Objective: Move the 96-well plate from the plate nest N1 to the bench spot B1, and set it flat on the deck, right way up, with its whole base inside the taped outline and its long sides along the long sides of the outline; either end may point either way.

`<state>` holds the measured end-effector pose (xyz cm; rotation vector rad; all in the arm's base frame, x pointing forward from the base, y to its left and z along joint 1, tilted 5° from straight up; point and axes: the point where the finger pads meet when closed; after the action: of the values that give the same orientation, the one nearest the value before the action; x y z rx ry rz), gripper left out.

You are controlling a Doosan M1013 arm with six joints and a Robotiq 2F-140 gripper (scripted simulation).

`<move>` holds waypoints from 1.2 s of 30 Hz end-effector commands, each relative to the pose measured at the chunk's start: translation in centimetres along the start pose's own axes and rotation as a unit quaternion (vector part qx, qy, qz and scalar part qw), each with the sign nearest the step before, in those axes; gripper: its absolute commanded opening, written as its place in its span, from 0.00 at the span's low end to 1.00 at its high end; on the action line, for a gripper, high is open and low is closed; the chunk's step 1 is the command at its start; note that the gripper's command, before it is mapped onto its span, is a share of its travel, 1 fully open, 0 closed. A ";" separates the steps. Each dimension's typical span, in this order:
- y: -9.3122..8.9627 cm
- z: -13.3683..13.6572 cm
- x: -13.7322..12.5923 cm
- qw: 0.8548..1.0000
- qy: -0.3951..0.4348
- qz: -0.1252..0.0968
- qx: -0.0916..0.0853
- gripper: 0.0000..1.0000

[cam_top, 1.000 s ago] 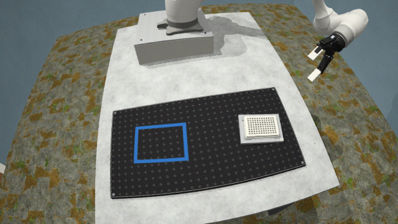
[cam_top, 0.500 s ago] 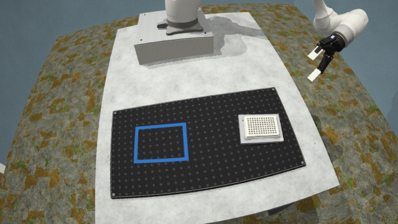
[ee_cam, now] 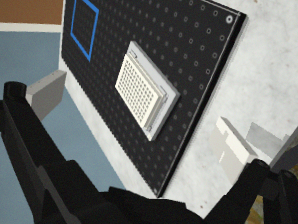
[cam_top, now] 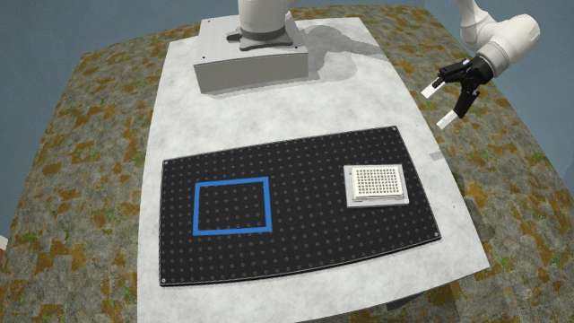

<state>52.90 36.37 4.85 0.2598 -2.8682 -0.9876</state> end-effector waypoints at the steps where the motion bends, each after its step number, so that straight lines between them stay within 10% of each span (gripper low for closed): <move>1: -1.4 -0.2 0.0 1.000 -0.017 0.010 -0.015 1.00; 21: -9.4 -0.9 0.1 0.959 -0.215 0.122 -0.141 1.00; 36: -13.9 -2.3 -1.2 0.859 -0.403 0.222 -0.223 1.00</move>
<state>55.83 25.00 -1.86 -0.9589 -2.9239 -1.8812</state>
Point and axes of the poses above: the point where the finger pads meet when closed, its own y axis back along the fingers, its own z axis across the jaws, x = y × z, and after that the axes turned 11 degrees about y, right-handed
